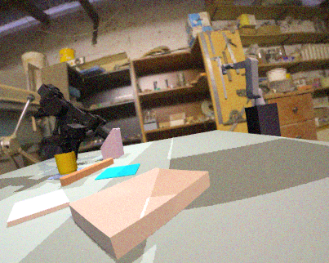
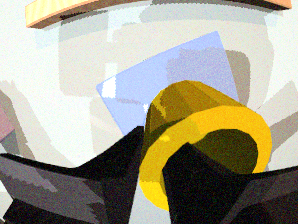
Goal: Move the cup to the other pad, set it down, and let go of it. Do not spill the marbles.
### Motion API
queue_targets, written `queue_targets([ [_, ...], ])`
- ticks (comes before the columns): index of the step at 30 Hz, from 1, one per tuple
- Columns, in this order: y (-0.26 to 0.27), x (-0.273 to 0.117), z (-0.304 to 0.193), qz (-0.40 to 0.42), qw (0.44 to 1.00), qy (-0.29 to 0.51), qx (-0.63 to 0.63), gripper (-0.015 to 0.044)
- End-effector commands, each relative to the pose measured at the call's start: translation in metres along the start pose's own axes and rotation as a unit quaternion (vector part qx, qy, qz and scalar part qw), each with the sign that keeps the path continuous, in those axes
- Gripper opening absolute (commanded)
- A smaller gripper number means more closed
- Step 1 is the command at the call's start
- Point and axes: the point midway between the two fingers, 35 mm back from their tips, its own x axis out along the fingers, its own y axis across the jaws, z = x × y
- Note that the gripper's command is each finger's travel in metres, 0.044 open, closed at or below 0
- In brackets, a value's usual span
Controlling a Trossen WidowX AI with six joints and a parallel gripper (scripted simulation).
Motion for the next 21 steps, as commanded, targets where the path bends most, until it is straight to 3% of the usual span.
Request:
queue_targets([
  [1,0.0,-0.003,0.0,0.001,1.0,0.0,0.0,0.0],
  [21,-0.002,-0.046,0.002,0.001,1.0,0.002,-0.002,0.0],
])
